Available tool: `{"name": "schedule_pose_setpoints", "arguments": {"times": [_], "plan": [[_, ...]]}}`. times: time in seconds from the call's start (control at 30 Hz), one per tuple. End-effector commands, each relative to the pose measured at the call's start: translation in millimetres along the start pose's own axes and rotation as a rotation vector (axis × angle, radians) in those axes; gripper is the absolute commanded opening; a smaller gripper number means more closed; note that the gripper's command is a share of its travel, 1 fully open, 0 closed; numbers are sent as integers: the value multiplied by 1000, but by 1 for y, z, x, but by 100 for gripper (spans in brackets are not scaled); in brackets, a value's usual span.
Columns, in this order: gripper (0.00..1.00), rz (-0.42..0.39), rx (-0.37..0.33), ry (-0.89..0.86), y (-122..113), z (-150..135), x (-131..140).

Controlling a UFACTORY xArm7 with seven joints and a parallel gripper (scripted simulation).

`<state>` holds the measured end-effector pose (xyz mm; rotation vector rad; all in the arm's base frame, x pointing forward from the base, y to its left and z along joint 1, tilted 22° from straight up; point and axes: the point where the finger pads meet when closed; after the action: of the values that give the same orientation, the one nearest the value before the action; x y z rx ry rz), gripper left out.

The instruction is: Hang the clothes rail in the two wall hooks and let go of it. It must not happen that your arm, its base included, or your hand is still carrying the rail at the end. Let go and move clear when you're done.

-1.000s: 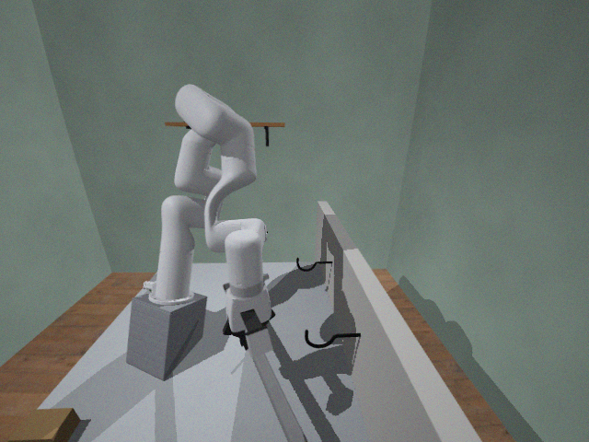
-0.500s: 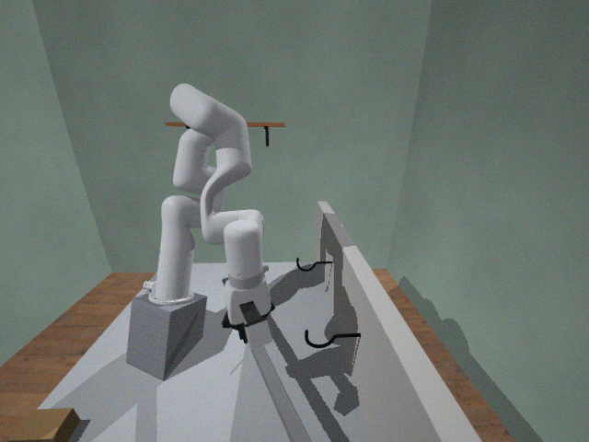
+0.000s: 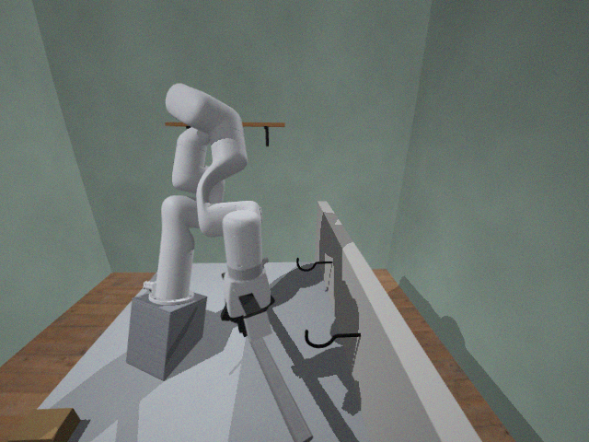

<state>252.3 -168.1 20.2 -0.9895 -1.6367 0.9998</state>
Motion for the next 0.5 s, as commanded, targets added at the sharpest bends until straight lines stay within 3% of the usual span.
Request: {"name": "schedule_pose_setpoints", "arguments": {"times": [0.0, 0.47], "plan": [[0, 3, -2, 0, -8, -1, -1], [0, 3, -2, 0, -28, -1, -1]]}}
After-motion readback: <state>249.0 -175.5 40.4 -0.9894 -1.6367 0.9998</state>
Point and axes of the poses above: the point where the finger pads meet when closed, its own y axis out along the fingers, its own z axis across the jaws, x = y × z, and after that the axes turned 12 degrees about y, right-handed
